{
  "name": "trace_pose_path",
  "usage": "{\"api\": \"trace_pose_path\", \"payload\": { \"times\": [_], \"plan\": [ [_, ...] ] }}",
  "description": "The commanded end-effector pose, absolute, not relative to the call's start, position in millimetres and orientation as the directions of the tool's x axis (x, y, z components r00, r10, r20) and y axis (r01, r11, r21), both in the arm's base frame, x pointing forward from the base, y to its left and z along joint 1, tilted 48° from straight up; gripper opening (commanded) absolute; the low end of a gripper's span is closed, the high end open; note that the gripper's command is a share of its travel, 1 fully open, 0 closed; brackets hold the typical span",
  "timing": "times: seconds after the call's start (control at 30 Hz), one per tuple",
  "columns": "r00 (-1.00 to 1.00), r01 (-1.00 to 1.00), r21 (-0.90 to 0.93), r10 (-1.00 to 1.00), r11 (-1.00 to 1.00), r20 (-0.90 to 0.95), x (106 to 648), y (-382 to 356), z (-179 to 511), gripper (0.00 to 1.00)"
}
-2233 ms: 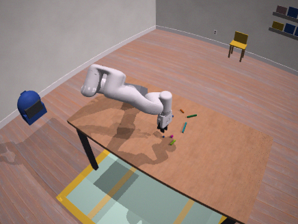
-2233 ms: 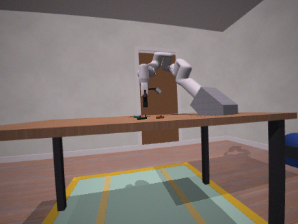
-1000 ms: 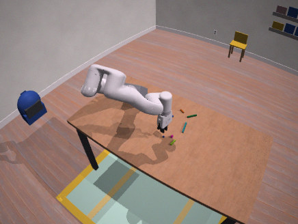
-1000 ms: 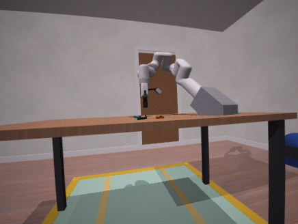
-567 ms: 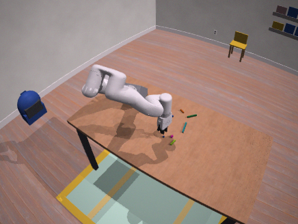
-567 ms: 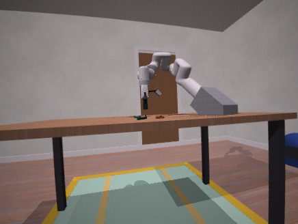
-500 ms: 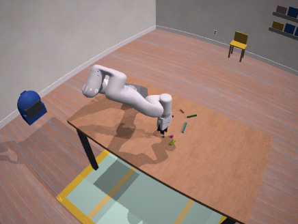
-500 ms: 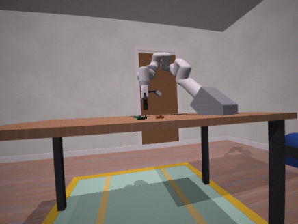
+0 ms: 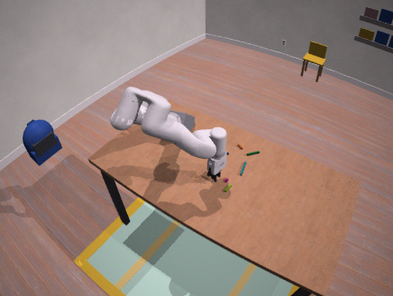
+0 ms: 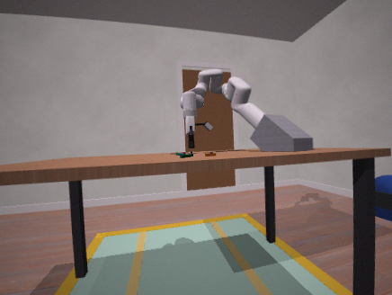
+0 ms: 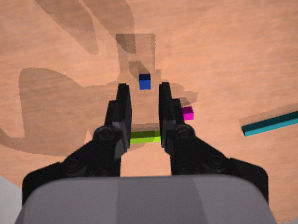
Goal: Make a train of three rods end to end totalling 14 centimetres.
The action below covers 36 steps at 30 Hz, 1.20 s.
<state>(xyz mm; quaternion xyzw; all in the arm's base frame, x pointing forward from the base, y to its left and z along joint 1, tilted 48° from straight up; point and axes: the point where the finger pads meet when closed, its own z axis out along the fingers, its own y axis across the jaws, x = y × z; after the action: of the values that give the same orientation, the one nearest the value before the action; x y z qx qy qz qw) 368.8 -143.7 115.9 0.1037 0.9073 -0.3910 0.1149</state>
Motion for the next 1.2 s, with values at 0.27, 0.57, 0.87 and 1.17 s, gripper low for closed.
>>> {"api": "trace_pose_path", "payload": {
  "times": [0.27,0.57,0.87,1.17],
  "plan": [
    [-0.951,0.279,-0.685,0.097,0.673,-0.292,371.4,-150.9,109.6,0.24],
    [-0.951,0.279,-0.685,0.097,0.673,-0.292,371.7,-152.8,107.8,0.24],
    [-0.951,0.279,-0.685,0.097,0.673,-0.292,371.8,-152.9,107.7,0.24],
    [-0.951,0.279,-0.685,0.097,0.673,-0.292,371.8,-152.9,107.7,0.24]
  ]
}}
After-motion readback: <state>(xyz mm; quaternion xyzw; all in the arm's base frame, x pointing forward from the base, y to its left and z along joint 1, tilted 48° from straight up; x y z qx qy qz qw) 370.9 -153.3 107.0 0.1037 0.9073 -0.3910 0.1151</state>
